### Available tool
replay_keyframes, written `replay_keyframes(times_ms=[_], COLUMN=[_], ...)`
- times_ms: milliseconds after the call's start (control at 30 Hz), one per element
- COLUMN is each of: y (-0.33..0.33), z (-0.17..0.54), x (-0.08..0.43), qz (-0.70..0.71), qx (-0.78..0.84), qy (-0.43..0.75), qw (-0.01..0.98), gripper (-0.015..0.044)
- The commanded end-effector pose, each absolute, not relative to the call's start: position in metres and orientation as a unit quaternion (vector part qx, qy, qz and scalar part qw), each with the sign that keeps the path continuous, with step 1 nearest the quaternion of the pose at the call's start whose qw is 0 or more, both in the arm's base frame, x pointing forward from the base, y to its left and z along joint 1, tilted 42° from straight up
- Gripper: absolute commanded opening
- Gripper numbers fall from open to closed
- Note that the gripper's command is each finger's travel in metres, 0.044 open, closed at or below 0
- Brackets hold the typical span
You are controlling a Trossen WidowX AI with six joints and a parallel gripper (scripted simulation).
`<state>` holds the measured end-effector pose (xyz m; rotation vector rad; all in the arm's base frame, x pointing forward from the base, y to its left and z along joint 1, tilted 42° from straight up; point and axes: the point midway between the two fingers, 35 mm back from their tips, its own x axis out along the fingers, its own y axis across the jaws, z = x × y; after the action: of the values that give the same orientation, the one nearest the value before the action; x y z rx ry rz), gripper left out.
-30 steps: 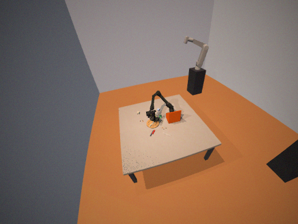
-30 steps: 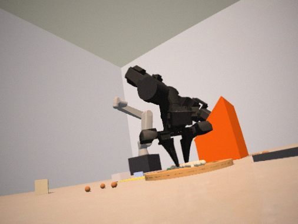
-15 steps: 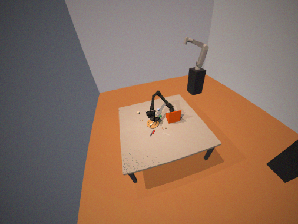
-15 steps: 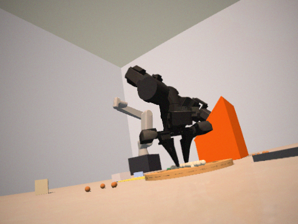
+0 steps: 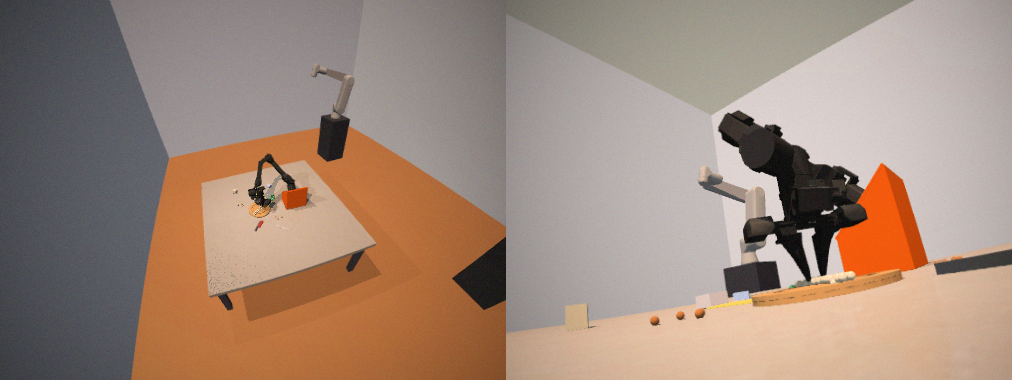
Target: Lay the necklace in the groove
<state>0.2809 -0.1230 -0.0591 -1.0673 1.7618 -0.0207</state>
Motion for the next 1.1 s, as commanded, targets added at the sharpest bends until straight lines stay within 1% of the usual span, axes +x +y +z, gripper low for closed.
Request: replay_keyframes(times_ms=[0, 300, 767, 1067], y=[-0.121, -0.130, -0.133, -0.130], z=[-0.056, -0.049, -0.052, -0.050], x=[0.282, 0.291, 0.291, 0.292], qz=[-0.011, -0.011, -0.011, -0.011], qx=[-0.445, -0.445, -0.446, -0.445], qy=[0.732, 0.731, 0.731, 0.731], qw=[0.516, 0.516, 0.516, 0.517], gripper=[0.0000, 0.0000, 0.0000, 0.0236])
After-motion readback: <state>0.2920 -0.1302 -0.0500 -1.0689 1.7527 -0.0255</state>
